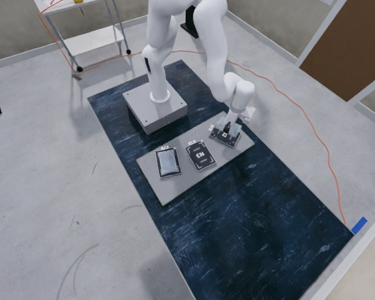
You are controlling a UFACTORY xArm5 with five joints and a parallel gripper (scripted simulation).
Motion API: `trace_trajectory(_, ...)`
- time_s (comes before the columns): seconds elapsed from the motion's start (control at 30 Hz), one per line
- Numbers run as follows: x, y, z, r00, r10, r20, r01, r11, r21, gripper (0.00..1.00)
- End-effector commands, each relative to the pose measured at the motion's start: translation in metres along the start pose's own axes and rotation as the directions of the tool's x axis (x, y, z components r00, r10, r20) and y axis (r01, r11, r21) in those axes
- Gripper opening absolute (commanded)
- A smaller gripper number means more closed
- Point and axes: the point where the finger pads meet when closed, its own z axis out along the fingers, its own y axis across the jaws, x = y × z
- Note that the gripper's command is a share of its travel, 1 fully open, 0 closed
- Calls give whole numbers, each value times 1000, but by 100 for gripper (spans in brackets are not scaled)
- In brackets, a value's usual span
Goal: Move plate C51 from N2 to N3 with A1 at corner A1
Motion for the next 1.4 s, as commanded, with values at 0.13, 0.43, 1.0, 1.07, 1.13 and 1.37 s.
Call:
trace_trajectory(0.13, 1, 0, -16, 1000, 0, -4, 0, 1000, -9, 0)
trace_trajectory(0.43, 1, 0, -27, 1000, 0, -4, 0, 1000, -9, 0)
trace_trajectory(1.0, -5, 19, -30, 991, 133, -5, -133, 991, -9, 0)
trace_trajectory(1.07, -8, 28, -30, 980, 199, -6, -199, 980, -8, 0)
trace_trajectory(1.13, -11, 38, -30, 965, 263, -6, -264, 965, -8, 0)
trace_trajectory(1.37, -19, 67, -31, 893, 450, -8, -450, 893, -7, 0)
